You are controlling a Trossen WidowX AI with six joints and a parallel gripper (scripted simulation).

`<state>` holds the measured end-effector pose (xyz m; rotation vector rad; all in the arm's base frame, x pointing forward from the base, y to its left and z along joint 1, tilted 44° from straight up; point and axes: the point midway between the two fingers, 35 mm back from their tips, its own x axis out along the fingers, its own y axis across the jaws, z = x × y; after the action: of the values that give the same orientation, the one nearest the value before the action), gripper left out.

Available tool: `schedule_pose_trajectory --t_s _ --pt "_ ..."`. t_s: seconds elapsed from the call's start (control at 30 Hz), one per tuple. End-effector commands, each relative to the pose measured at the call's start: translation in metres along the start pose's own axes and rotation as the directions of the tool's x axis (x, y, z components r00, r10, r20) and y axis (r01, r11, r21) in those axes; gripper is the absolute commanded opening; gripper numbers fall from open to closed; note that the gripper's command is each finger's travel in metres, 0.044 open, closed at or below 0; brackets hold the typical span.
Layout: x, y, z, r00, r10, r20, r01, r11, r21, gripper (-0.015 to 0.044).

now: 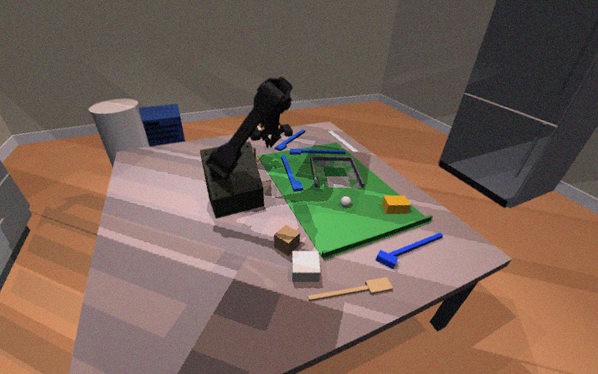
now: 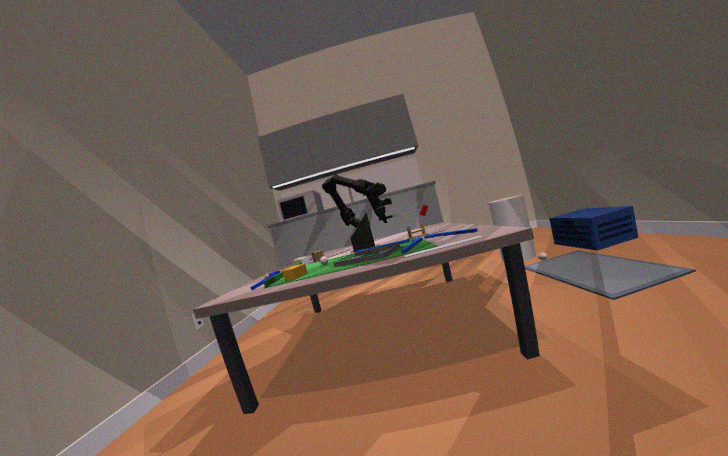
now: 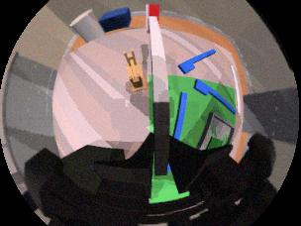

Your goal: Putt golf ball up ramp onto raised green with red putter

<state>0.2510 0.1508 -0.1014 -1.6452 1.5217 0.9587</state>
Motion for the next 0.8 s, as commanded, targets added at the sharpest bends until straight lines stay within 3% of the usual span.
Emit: schedule_pose_trajectory --t_s 0.0,0.37,0.77 --pt "-0.014 -0.011 -0.026 1.0 -0.02 -0.004 0.02 0.987 0.161 0.0" --pt "-0.038 -0.028 -0.092 0.998 -0.052 -0.035 0.062 0.854 0.517 0.0" --pt "-0.061 -0.029 -0.167 0.994 -0.071 -0.088 0.113 0.557 0.823 0.0"
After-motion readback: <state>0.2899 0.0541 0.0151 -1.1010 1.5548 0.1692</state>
